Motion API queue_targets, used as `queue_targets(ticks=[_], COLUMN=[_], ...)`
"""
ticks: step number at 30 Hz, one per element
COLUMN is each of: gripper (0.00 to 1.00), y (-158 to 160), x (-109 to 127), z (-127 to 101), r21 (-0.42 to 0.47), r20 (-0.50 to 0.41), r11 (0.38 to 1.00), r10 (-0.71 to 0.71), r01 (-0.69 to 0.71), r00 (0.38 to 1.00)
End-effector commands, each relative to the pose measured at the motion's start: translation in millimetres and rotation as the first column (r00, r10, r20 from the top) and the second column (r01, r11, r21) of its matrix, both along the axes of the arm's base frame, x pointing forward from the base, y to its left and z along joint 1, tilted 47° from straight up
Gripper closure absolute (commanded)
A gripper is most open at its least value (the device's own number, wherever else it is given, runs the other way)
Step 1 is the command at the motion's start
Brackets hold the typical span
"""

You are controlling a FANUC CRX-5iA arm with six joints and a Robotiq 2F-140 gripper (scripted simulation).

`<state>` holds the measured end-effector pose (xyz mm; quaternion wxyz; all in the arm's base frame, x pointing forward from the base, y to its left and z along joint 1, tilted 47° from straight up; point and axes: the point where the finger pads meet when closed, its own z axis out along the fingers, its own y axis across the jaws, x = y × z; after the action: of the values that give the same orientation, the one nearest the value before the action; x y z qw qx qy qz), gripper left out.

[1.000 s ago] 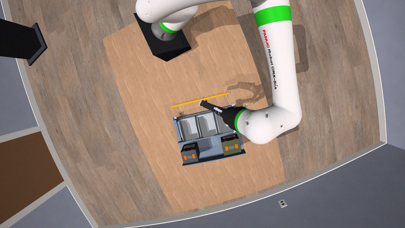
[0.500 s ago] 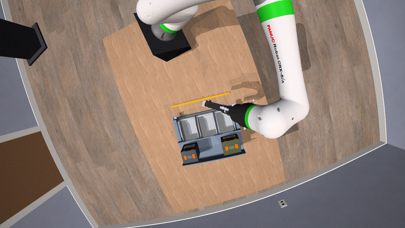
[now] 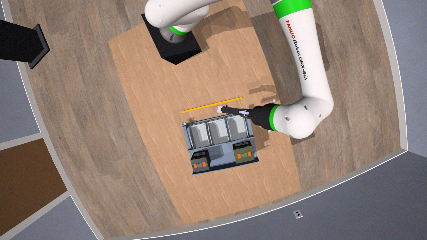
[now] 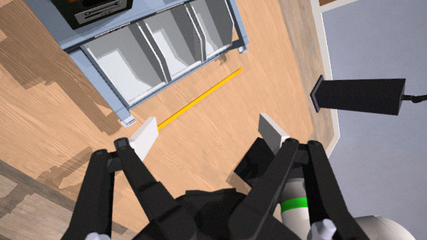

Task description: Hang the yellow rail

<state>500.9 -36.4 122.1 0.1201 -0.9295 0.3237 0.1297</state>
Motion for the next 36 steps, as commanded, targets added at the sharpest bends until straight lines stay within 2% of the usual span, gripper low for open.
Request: queue_targets(ticks=[1,2,14,19,31,36], gripper=[0.00,0.00,0.00,0.00,0.00,0.00], y=[5.6,7.5,7.5,17.3,17.3,27.4], x=[1.1,1.3,1.3,2.0,2.0,1.3], z=[23.0,30.3,30.3,69.0,69.0,110.6], r21=[-0.044,-0.058,-0.058,-0.137,-0.137,-0.225], r20=[0.044,0.056,0.056,0.110,0.110,0.146], r11=[0.993,0.987,0.987,0.939,0.939,0.858], r10=[0.115,0.151,0.151,0.329,0.329,0.498], r01=[-0.114,-0.148,-0.148,-0.314,-0.314,-0.461], r00=[0.992,0.987,0.987,0.938,0.938,0.855])
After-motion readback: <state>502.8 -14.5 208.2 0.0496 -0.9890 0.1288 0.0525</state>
